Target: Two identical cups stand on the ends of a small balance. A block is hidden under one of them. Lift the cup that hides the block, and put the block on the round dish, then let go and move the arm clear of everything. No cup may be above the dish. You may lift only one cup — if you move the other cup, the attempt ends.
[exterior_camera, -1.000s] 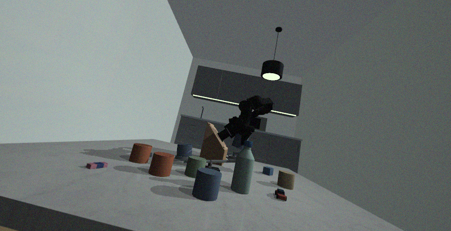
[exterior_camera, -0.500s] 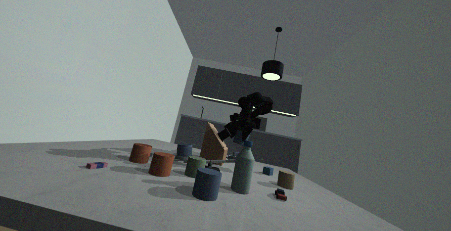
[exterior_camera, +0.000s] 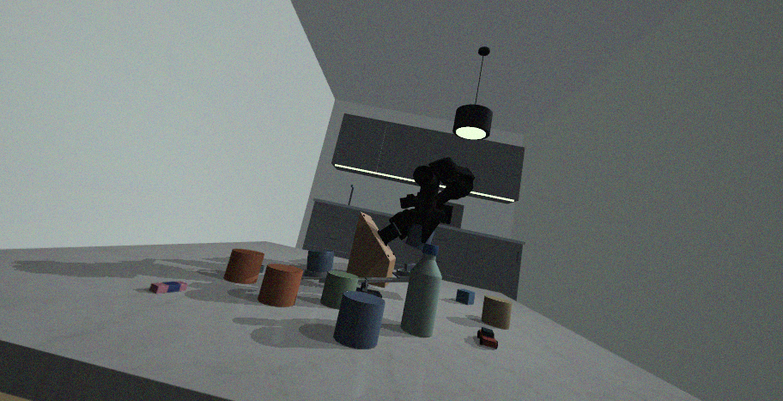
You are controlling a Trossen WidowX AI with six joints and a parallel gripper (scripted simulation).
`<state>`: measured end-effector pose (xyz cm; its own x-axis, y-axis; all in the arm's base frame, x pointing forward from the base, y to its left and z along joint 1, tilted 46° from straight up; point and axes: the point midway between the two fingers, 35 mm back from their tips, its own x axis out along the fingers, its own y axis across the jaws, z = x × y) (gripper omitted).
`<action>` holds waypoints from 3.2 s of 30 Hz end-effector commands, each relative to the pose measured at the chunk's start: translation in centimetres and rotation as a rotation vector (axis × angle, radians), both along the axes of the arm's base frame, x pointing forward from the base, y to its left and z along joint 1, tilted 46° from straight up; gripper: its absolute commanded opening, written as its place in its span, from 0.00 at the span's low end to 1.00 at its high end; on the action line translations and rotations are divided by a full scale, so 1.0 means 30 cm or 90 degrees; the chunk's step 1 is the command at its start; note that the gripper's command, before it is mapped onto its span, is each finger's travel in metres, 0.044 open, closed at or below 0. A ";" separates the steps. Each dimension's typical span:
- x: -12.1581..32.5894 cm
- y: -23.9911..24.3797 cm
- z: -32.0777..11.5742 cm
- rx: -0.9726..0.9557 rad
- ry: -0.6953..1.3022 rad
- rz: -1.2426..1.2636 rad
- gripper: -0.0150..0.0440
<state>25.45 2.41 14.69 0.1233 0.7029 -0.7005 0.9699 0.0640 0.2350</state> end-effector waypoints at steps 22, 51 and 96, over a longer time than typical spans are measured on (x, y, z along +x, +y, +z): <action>0.001 -0.003 0.000 0.000 0.000 -0.004 0.25; 0.006 0.056 -0.002 -0.013 0.003 -0.001 0.25; -0.060 0.599 -0.045 0.009 -0.010 -0.005 0.25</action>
<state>23.51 20.27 13.65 0.1353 0.7153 -0.6856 0.9652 0.0610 0.2541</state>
